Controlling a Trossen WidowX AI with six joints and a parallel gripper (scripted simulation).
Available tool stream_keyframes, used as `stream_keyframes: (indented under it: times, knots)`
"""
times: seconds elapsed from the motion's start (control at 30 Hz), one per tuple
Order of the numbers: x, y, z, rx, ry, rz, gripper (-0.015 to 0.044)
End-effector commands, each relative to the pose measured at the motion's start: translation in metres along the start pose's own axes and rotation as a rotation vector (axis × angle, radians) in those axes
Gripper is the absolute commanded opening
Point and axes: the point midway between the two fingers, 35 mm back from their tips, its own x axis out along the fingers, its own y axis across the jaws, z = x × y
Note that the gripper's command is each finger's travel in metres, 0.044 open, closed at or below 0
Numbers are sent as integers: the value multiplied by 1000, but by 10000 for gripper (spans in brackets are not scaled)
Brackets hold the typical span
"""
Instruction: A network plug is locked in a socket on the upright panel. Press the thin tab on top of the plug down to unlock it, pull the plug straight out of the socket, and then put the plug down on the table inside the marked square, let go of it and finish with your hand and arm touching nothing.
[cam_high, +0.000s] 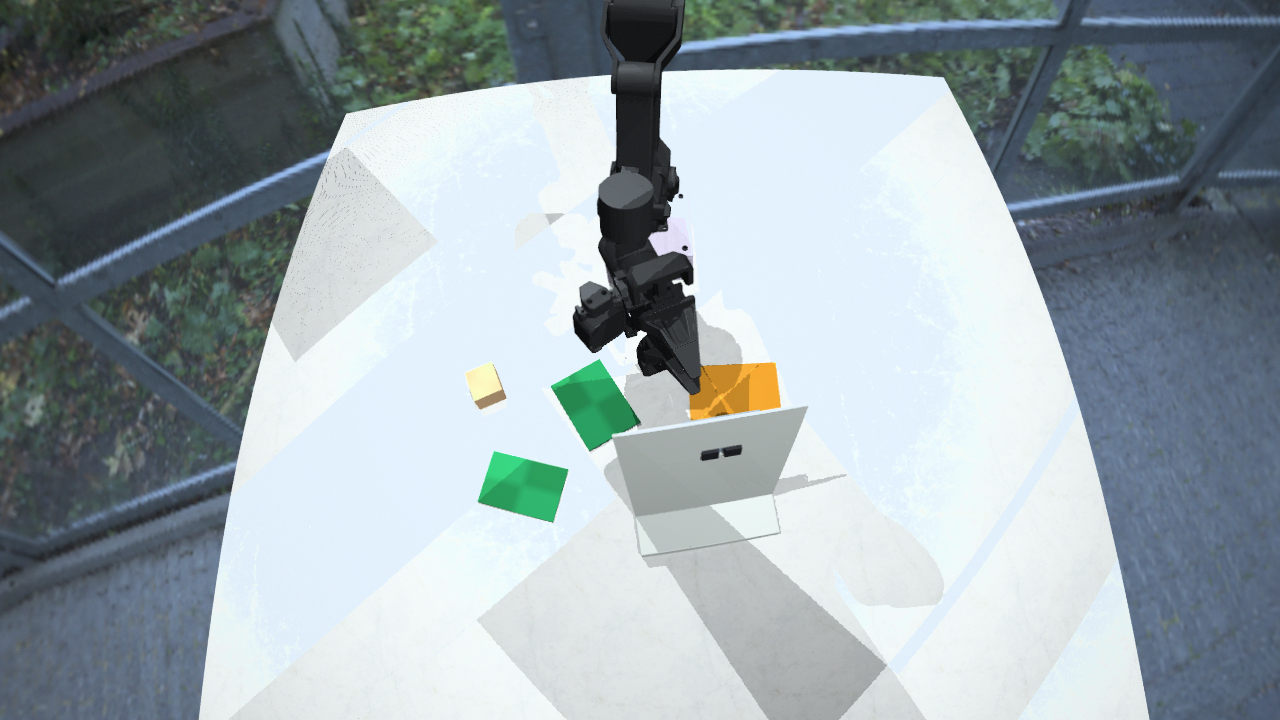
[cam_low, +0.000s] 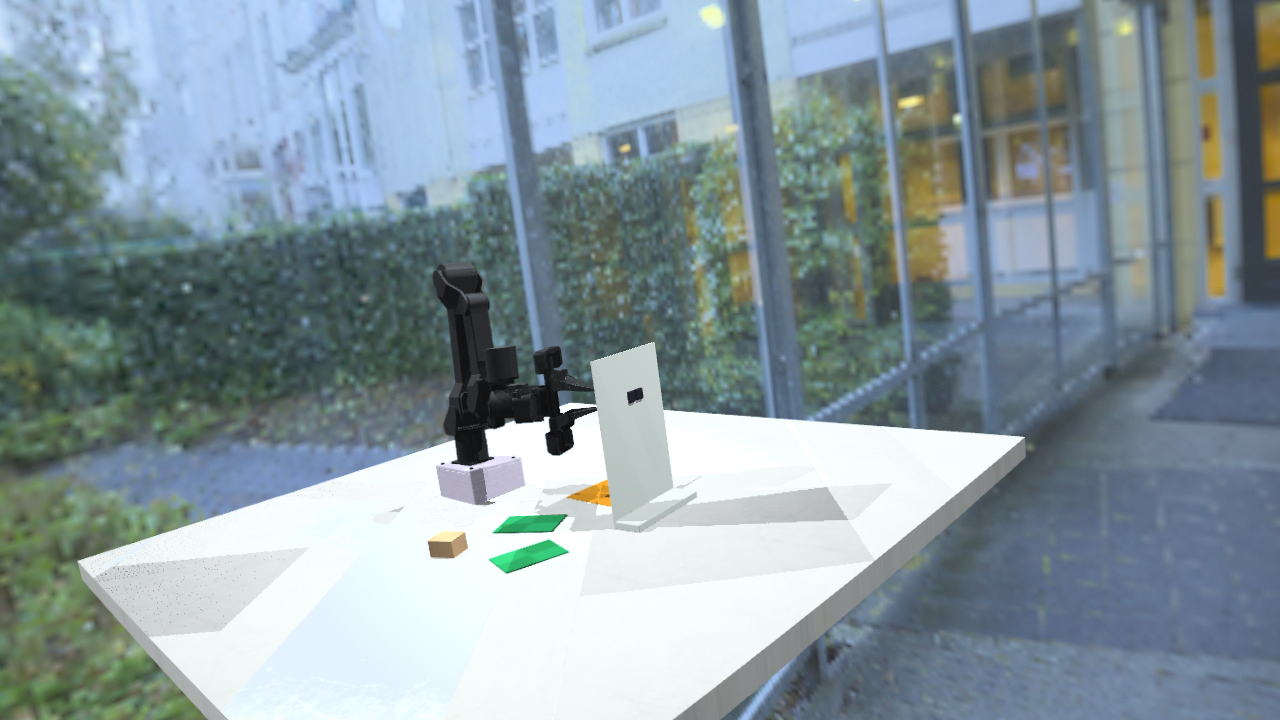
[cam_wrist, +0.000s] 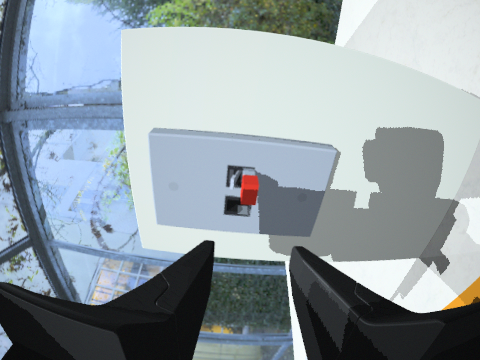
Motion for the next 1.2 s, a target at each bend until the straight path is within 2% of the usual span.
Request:
stream_keyframes:
  times: [0.0,1.17]
  knots:
    - [7,3,2,3,3,8,156]
    - [55,4,14,2,3,12,149]
